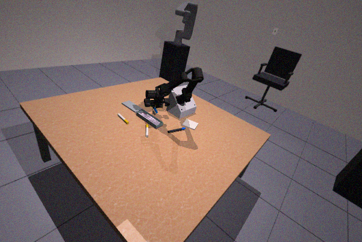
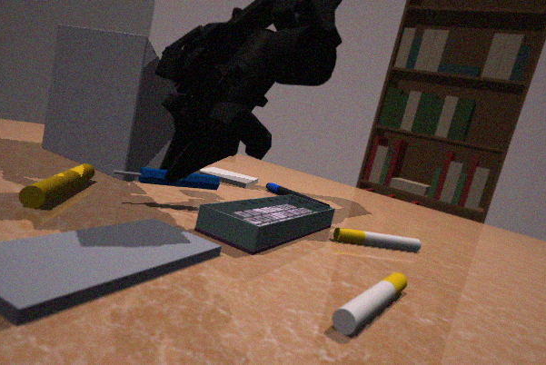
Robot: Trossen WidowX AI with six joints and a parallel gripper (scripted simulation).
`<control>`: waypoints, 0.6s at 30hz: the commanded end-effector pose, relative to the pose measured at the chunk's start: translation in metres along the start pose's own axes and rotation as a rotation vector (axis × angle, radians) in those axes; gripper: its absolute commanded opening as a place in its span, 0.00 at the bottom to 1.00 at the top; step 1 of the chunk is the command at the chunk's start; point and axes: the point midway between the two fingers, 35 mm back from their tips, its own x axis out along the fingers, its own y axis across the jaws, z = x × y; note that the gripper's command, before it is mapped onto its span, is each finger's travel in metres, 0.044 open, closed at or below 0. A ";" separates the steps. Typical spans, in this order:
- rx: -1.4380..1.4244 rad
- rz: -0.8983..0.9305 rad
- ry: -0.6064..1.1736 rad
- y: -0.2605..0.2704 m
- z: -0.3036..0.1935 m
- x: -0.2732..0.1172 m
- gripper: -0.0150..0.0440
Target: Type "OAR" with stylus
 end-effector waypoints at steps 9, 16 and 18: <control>-0.003 0.009 -0.006 0.002 0.013 -0.022 0.25; -0.226 -0.017 -0.032 0.007 0.007 -0.026 0.25; -0.309 -0.026 -0.043 0.009 0.005 -0.029 0.25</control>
